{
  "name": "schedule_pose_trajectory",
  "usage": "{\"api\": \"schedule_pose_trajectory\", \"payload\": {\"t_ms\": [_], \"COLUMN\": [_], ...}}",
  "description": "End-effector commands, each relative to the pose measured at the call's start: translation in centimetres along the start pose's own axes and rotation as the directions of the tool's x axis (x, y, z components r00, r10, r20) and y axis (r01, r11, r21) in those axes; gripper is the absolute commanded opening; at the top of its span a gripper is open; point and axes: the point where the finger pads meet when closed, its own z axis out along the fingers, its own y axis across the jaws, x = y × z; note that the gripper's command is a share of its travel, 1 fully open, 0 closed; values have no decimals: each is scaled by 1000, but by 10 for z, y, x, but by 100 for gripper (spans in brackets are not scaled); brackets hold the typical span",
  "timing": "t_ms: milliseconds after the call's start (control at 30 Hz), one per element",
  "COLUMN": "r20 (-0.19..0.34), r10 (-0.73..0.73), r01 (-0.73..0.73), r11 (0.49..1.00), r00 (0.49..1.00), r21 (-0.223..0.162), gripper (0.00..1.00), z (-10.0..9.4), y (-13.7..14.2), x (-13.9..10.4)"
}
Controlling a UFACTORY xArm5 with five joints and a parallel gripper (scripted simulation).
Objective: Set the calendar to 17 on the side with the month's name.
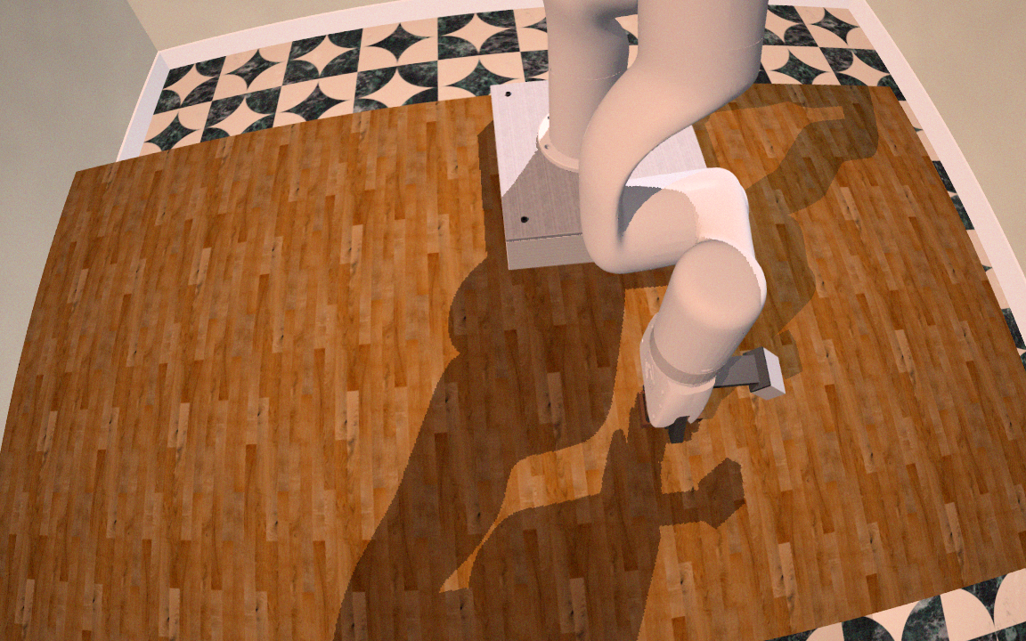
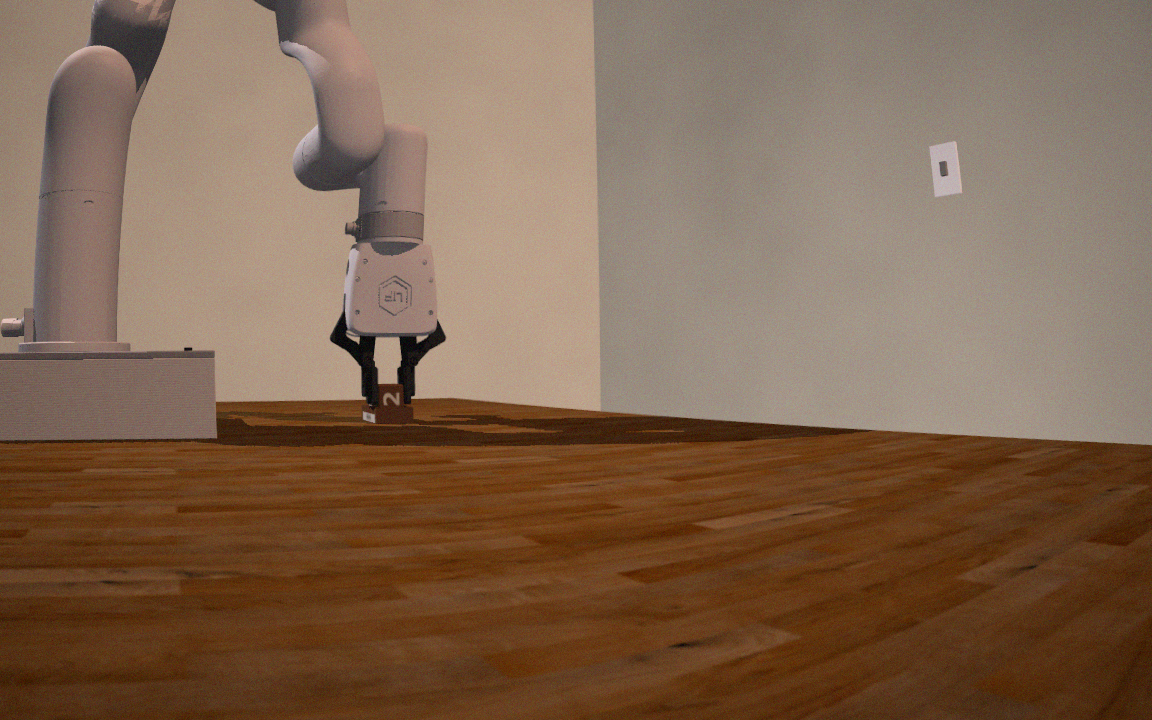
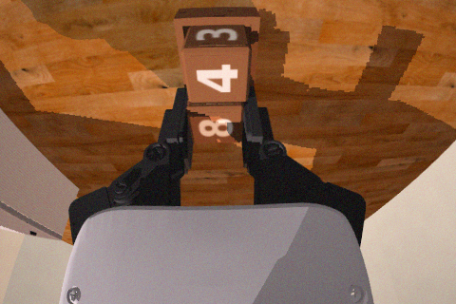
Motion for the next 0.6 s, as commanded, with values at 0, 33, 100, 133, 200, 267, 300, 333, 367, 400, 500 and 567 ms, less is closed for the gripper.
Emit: {"api": "schedule_pose_trajectory", "payload": {"t_ms": [0, 33, 100, 133, 200, 267, 300, 333, 367, 400, 500, 567], "r20": [0, 0, 0, 0, 0, 0, 0, 0, 0, 0, 0, 0], "r10": [0, 0, 0, 0, 0, 0, 0, 0, 0, 0, 0, 0], "r01": [0, 0, 0, 0, 0, 0, 0, 0, 0, 0, 0, 0], "r11": [1000, 1000, 1000, 1000, 1000, 1000, 1000, 1000, 1000, 1000, 1000, 1000], "r00": [1000, 1000, 1000, 1000, 1000, 1000, 1000, 1000, 1000, 1000, 1000, 1000], "r21": [-3, -3, -3, -3, -3, -3, -3, -3, -3, -3, -3, -3], "gripper": [27, 27, 27, 27, 27, 27, 27, 31, 31, 31, 35, 39], "z": [-1, -1, -1, -1, -1, -1, -1, -1, -1, -1, -1, -1], "y": [1, 1, 1, 1, 1, 1, 1, 1, 1, 1, 1, 1], "x": [0, 0, 0, 0, 0, 0, 0, 0, 0, 0, 0, 0]}}
